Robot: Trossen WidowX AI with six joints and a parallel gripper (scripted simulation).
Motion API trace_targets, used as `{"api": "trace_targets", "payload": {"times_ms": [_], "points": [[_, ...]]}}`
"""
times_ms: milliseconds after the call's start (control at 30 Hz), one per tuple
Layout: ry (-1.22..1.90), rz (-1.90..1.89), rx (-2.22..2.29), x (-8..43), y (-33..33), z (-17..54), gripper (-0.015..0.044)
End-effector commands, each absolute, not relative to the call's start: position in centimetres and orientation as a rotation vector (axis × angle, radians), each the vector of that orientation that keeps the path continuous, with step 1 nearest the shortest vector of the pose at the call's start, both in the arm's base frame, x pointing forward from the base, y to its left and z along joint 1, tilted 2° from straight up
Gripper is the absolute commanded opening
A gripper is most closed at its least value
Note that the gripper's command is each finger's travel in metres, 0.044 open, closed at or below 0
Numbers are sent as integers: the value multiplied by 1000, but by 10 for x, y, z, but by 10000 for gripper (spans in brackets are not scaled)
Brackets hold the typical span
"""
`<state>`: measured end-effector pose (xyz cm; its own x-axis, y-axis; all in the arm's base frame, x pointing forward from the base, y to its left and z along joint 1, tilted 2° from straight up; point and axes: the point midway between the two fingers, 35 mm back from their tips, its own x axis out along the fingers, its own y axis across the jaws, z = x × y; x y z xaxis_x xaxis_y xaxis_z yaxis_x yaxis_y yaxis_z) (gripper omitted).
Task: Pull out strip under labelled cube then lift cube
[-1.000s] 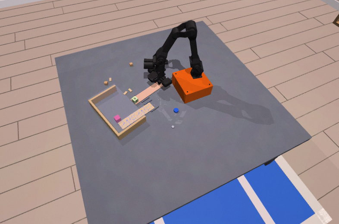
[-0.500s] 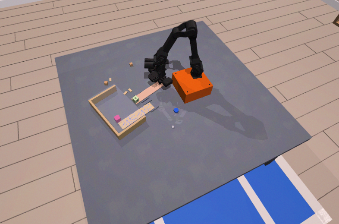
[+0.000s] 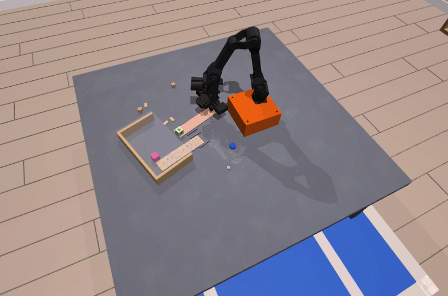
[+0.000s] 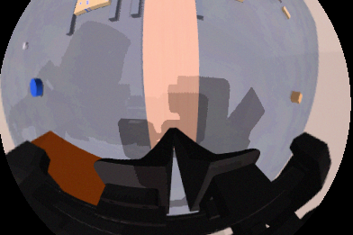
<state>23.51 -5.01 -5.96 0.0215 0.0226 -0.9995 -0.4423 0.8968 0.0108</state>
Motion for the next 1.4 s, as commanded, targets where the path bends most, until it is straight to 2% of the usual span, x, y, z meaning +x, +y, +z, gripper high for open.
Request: {"api": "trace_targets", "payload": {"times_ms": [0, 300, 467, 600, 1167, 1367], "points": [[1547, 373, -343, 225, -51, -63, 0], [1547, 373, -343, 225, -51, -63, 0], [1544, 373, -343, 237, -51, -19, 0], [1545, 373, -343, 237, -51, -17, 0], [1522, 464, -432, 301, -17, -10, 440], [1520, 464, -431, 321, -6, -7, 440]]}}
